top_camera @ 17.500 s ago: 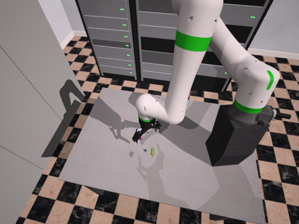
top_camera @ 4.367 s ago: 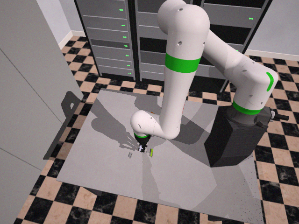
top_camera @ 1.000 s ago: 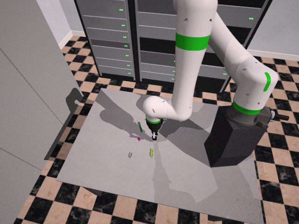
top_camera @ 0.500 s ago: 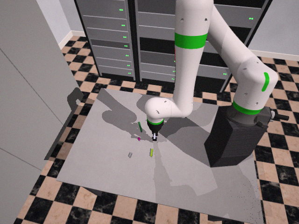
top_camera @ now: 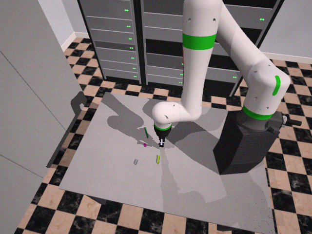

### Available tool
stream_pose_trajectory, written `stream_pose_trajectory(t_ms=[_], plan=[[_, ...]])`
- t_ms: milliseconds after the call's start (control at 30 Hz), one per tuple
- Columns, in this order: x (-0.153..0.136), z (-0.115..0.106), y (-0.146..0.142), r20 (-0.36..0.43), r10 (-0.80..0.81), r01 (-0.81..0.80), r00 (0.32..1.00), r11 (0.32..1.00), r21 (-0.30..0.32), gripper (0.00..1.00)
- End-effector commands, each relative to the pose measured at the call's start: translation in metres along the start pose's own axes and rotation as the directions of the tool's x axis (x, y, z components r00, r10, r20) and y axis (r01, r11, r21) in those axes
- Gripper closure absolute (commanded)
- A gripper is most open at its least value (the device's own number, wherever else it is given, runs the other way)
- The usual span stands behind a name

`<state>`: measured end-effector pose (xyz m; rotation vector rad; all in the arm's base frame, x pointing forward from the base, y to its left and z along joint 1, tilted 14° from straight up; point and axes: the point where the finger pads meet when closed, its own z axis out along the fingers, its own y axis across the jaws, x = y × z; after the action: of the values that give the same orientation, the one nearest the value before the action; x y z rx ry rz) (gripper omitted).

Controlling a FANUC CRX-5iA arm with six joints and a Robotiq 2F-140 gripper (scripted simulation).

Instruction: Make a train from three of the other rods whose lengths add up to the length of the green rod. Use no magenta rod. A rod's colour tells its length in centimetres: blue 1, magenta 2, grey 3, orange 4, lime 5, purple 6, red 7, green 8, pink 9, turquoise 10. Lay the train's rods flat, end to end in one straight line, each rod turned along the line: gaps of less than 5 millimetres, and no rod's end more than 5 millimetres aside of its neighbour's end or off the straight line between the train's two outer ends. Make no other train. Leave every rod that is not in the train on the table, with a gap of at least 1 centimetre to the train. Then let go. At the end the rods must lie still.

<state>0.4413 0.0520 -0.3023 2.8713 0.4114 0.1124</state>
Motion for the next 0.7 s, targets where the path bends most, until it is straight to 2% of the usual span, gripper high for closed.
stream_pose_trajectory(t_ms=[0, 667], plan=[[0.0001, -0.0001, -0.0001, 0.000, 0.000, 0.000, 1.000, 1.000, 0.000, 0.97], [0.0001, 0.0039, -0.0001, 0.000, 0.000, 0.000, 1.000, 1.000, 0.000, 0.97]])
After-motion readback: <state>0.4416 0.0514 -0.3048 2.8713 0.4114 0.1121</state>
